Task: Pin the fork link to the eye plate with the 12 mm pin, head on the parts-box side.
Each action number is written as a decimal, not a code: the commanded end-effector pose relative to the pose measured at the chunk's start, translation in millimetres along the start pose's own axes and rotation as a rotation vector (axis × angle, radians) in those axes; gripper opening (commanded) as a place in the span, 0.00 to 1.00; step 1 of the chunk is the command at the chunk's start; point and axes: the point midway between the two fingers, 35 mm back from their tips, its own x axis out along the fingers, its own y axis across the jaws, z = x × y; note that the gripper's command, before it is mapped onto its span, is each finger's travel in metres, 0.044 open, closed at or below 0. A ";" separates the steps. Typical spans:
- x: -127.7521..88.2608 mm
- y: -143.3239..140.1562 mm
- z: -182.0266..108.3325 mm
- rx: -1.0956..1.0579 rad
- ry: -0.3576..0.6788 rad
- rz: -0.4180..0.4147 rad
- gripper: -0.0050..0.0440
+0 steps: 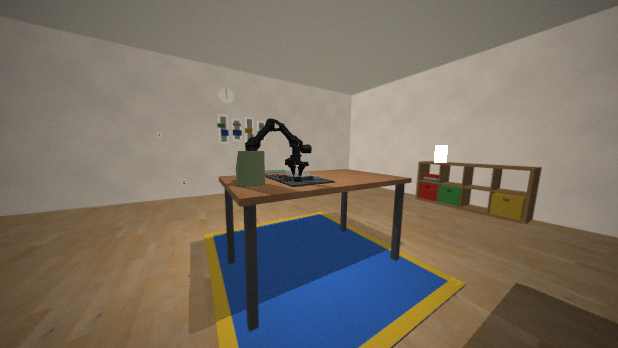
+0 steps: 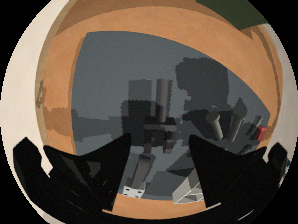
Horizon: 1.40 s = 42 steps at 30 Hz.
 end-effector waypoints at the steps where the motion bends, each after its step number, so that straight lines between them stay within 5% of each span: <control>1: 12.4 0.7 -0.5 0.006 -0.010 -0.009 0.69; 42: 28.5 0.6 -0.8 0.006 -0.010 -0.009 0.69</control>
